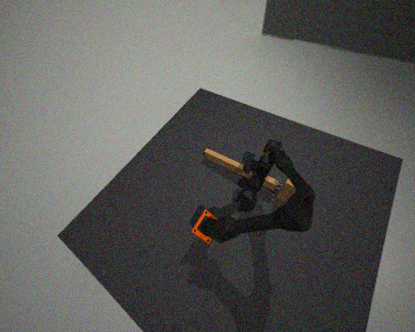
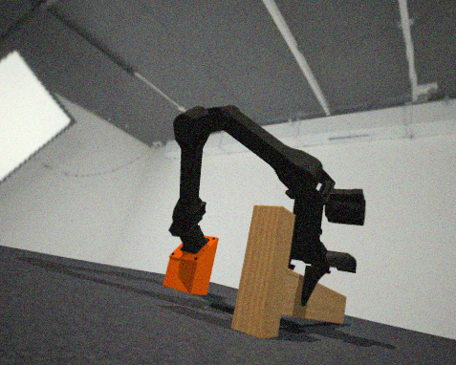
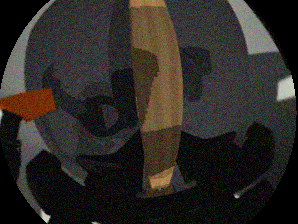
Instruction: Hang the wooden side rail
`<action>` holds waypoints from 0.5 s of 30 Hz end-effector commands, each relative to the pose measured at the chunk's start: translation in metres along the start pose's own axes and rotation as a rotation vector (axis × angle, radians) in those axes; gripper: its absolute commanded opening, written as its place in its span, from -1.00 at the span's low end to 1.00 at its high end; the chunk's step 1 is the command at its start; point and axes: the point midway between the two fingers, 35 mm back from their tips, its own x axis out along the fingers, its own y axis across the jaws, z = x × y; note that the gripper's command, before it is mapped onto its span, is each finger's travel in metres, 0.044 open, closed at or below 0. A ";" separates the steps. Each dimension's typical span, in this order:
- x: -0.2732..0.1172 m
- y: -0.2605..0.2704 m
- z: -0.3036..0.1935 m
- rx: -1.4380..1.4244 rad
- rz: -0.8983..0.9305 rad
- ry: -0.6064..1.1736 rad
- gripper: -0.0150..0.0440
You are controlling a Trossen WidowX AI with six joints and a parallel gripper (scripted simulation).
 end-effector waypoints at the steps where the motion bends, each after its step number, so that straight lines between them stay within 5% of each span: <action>1: -0.003 -0.001 -0.001 -0.003 -0.008 0.003 -0.49; 15: -0.003 -0.001 -0.002 -0.003 -0.008 0.003 -0.49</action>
